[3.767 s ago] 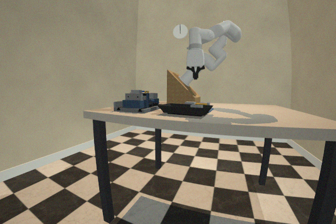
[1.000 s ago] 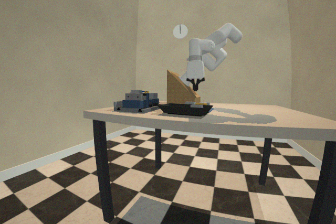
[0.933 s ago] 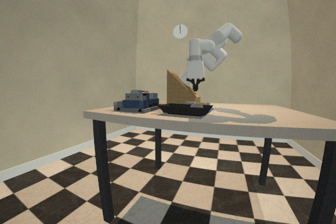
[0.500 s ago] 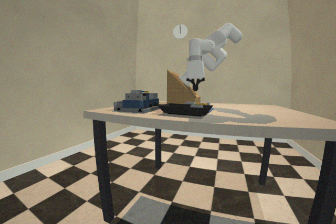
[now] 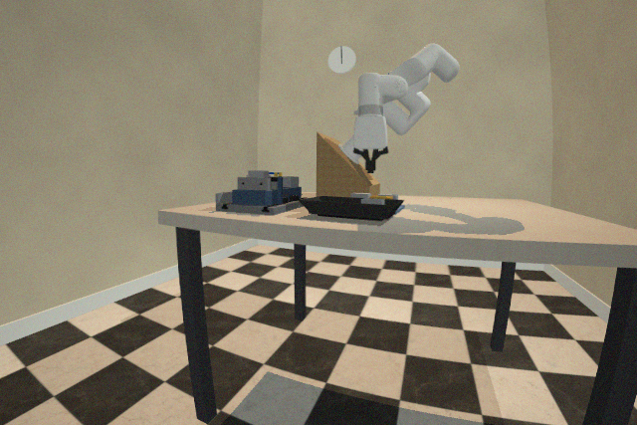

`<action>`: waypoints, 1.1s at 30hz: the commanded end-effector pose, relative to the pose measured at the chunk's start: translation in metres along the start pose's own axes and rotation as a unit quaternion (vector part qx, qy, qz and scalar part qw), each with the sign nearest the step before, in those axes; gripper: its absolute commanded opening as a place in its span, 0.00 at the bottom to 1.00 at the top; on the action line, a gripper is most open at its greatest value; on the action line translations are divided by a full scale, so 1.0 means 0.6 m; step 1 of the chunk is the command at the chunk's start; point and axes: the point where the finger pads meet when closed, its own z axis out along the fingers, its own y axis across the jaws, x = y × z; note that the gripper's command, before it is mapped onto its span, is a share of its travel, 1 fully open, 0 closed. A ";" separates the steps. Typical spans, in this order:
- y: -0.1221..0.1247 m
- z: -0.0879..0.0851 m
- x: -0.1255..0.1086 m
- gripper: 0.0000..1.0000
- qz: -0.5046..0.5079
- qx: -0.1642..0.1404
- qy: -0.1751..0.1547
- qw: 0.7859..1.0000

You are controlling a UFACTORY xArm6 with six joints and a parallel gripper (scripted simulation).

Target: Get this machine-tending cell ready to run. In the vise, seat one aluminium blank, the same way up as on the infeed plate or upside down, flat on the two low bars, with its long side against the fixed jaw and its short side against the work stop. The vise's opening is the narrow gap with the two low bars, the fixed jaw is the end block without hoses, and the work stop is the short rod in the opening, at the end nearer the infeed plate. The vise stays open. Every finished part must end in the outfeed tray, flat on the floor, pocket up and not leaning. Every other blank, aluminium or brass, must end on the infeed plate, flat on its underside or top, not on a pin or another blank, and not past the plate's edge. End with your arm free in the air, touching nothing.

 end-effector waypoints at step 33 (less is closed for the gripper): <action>0.000 -0.109 -0.002 0.00 0.000 0.000 -0.001 1.000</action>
